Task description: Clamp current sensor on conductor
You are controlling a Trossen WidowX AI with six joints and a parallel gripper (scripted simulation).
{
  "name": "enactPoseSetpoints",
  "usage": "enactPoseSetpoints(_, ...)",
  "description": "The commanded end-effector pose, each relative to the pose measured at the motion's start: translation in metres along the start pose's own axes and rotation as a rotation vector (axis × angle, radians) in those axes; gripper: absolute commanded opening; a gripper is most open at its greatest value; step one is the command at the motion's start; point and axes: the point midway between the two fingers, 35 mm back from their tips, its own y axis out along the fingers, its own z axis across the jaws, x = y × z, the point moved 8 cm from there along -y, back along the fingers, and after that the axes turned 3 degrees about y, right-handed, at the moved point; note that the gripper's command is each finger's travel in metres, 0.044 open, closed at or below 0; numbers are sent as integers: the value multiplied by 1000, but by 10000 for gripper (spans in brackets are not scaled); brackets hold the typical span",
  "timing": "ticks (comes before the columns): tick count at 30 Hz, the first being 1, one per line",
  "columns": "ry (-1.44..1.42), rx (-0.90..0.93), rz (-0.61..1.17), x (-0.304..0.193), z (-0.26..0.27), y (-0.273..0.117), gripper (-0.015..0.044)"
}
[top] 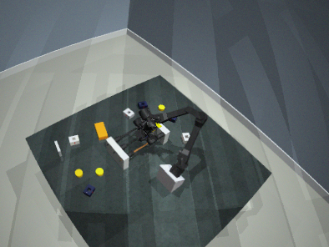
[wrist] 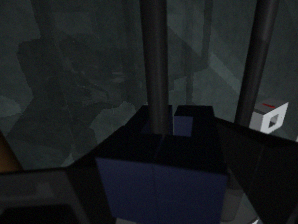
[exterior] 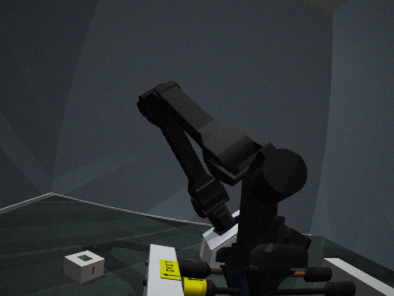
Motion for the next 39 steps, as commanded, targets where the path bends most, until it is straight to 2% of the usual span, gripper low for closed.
enactPoseSetpoints(1, 3, -2, -1, 0, 0, 0, 67)
enactPoseSetpoints(4, 3, -2, -1, 0, 0, 0, 0)
enactPoseSetpoints(39, 3, -2, -1, 0, 0, 0, 0)
